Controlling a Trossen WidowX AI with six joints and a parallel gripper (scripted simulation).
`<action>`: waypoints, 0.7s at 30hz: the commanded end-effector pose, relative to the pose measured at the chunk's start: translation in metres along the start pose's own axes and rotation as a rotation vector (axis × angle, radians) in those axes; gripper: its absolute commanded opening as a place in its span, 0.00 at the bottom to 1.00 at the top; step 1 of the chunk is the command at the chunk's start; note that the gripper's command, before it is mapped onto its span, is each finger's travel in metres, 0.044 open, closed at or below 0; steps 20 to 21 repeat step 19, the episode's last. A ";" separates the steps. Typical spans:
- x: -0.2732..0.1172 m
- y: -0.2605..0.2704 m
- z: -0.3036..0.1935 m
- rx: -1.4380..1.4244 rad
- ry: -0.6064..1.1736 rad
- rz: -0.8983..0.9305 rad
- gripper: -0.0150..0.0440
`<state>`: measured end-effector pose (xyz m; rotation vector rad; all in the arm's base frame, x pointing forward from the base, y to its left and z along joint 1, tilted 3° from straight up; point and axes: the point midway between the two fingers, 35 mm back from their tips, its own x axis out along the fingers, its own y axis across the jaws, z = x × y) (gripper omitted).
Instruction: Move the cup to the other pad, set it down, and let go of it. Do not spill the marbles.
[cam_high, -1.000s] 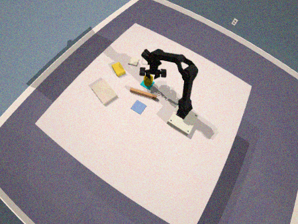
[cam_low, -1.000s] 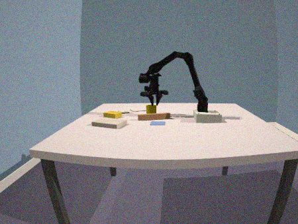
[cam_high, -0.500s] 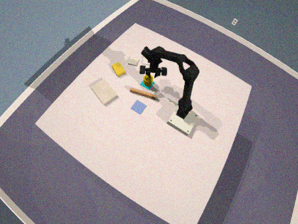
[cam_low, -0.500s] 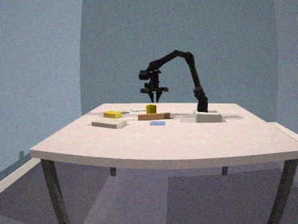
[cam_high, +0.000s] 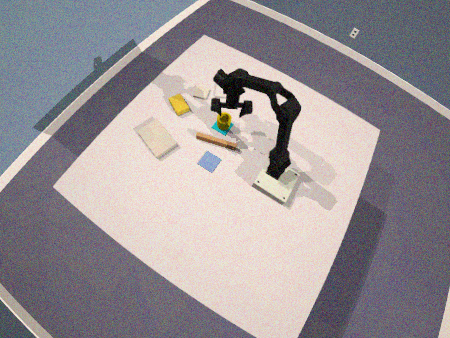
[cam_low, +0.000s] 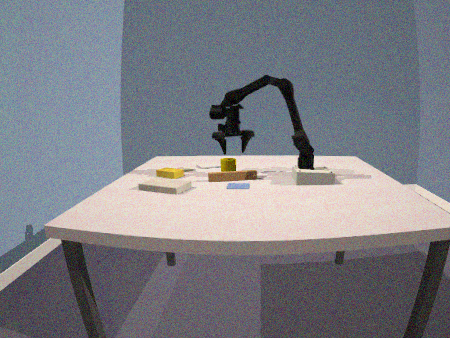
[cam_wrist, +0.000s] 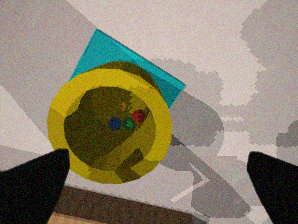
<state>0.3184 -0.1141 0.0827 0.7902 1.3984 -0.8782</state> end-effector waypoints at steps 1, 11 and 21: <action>-0.013 0.001 0.001 0.003 -0.007 0.006 1.00; -0.048 0.001 0.001 0.005 -0.010 0.007 1.00; -0.053 0.002 0.001 0.001 -0.009 0.009 1.00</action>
